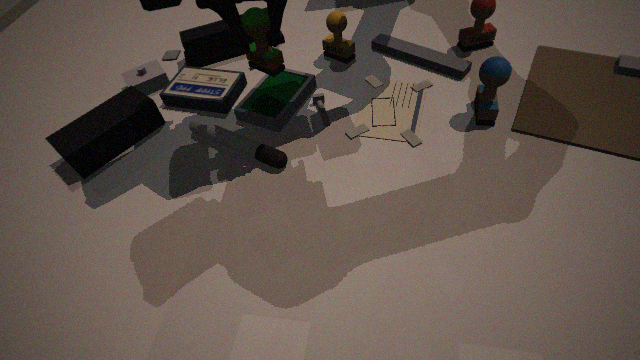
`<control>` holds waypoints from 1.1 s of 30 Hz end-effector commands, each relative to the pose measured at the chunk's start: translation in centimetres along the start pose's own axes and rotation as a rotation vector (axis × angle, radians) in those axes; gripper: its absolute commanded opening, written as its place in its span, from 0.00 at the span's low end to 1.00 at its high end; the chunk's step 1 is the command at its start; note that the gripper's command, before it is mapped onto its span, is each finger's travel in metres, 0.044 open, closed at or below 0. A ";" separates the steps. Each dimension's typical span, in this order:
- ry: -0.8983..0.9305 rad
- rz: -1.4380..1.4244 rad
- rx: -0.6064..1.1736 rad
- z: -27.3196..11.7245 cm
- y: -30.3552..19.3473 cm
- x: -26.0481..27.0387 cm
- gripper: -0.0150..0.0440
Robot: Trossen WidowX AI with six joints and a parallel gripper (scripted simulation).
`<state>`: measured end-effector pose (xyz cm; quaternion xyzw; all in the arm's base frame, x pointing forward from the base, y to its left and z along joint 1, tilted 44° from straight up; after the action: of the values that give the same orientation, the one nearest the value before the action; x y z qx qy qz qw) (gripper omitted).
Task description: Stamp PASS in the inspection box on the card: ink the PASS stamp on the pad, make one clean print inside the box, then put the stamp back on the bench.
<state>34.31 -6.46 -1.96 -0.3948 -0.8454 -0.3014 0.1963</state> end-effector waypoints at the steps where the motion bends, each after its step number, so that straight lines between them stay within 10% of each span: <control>1: 0.004 0.005 -0.004 0.4 0.0 0.1 0.25; 33: 0.004 0.003 -0.005 2.5 0.0 0.2 0.25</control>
<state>34.06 -4.96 -3.51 -0.3942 -0.8457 -0.3019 0.1957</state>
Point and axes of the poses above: the point midway between the two fingers, 35 mm back from their tips, its own z axis out along the fingers, its own x axis across the jaws, y = z × x, the point moved 1 cm from there along -z, back along the fingers, and after that the axes turned 6 degrees about -z, right-handed, at the moved point
